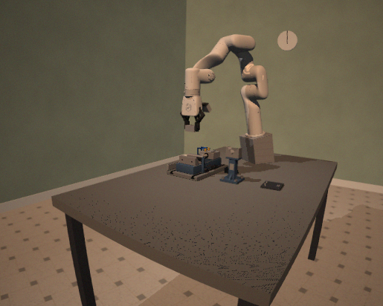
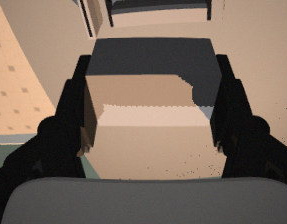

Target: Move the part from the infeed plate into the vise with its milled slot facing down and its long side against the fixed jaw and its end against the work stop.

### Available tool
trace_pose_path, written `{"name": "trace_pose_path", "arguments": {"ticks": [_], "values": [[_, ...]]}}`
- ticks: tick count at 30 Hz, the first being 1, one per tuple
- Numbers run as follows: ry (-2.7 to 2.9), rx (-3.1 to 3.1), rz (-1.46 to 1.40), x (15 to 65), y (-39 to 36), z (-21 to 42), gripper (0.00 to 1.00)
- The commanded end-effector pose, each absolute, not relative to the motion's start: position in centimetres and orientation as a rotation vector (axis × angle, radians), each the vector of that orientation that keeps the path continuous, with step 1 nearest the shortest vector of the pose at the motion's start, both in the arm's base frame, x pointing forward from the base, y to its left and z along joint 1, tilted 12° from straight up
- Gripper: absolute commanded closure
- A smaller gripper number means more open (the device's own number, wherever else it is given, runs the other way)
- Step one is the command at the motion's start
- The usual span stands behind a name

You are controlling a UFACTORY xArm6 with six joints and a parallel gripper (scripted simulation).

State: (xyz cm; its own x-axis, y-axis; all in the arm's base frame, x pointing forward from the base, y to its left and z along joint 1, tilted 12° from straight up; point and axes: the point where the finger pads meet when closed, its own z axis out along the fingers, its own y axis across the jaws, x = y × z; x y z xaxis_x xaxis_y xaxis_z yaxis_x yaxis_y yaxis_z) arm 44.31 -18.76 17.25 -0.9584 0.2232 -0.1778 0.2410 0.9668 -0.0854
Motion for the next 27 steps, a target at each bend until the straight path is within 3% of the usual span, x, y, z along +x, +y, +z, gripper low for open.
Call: {"name": "trace_pose_path", "arguments": {"ticks": [1, 27], "values": [[2.948, 0.323, -0.162, 44.4, -19.1, 17.5, 1.0], [2.959, 0.228, -0.171, 44.1, -20.1, 17.6, 1.0]]}}
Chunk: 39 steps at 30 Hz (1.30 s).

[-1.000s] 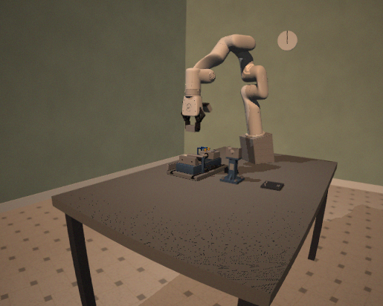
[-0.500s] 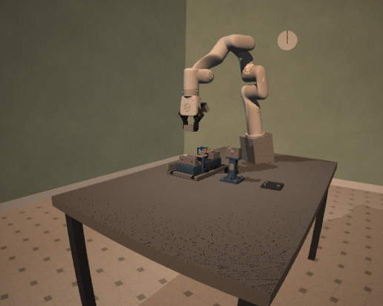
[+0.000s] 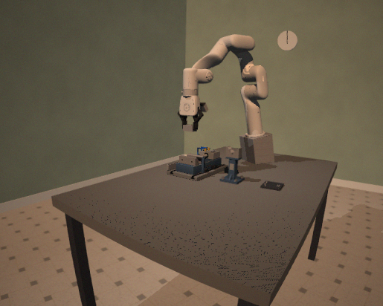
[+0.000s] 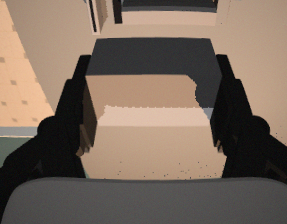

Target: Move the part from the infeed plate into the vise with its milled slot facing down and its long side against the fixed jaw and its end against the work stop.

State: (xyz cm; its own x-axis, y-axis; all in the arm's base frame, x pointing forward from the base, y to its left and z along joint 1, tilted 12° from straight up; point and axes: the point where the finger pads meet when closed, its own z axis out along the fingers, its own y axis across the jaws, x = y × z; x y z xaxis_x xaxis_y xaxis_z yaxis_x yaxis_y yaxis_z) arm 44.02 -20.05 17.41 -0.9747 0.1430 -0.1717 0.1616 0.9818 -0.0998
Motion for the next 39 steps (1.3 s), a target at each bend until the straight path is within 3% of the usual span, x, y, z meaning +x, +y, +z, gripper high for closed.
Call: {"name": "trace_pose_path", "arguments": {"ticks": [1, 39], "values": [[2.959, 0.227, -0.171, 44.13, -20.11, 17.61, 1.0], [2.96, 0.221, -0.171, 44.21, -20.2, 17.14, 1.0]]}}
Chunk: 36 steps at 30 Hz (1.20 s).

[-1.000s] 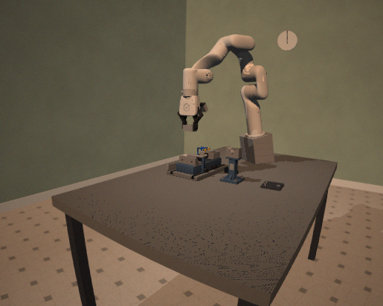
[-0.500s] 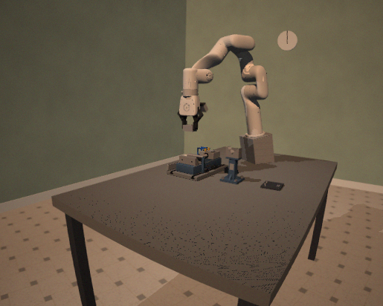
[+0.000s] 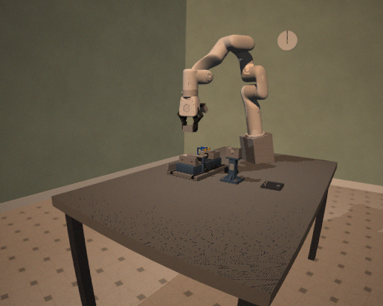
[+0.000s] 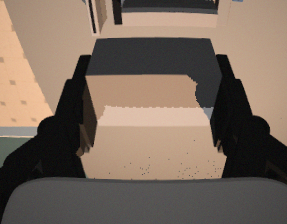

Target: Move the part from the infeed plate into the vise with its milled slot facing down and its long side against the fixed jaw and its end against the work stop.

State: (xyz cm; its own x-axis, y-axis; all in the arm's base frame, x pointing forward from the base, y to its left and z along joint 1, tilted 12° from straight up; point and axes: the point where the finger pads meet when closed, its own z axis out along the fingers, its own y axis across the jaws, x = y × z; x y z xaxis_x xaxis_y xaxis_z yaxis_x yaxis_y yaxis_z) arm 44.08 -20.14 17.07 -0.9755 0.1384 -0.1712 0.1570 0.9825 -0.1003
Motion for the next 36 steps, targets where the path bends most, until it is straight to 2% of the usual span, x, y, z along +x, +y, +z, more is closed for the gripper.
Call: {"name": "trace_pose_path", "arguments": {"ticks": [1, 36], "values": [[2.96, 0.221, -0.171, 44.2, -20.2, 17.1, 1.0], [2.96, 0.221, -0.171, 45.1, -20.9, 12.2, 1.0]]}}
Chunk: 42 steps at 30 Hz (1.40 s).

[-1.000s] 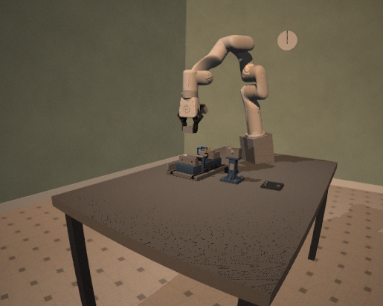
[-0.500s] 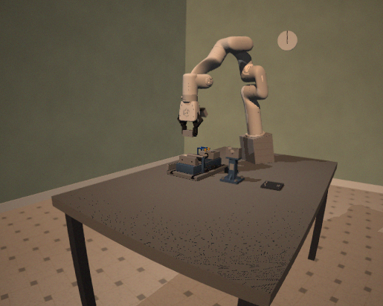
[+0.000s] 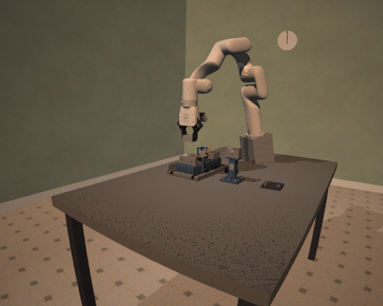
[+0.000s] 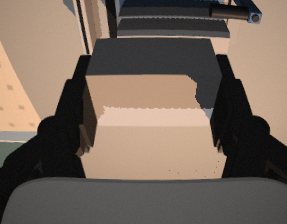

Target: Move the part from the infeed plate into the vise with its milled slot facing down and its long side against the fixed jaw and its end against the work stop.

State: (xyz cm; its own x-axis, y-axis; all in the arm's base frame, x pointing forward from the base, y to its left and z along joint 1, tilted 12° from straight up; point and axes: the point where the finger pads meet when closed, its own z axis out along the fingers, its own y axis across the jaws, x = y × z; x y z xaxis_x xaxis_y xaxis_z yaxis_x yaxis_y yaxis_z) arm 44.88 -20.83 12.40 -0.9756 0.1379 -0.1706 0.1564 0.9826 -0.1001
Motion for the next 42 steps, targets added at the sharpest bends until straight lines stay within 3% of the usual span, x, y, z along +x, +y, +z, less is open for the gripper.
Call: {"name": "trace_pose_path", "arguments": {"ticks": [1, 42], "values": [[2.96, 0.221, -0.171, 45.1, -21.0, 12.1, 1.0], [2.96, 0.221, -0.171, 45.8, -21.5, 8.4, 1.0]]}}
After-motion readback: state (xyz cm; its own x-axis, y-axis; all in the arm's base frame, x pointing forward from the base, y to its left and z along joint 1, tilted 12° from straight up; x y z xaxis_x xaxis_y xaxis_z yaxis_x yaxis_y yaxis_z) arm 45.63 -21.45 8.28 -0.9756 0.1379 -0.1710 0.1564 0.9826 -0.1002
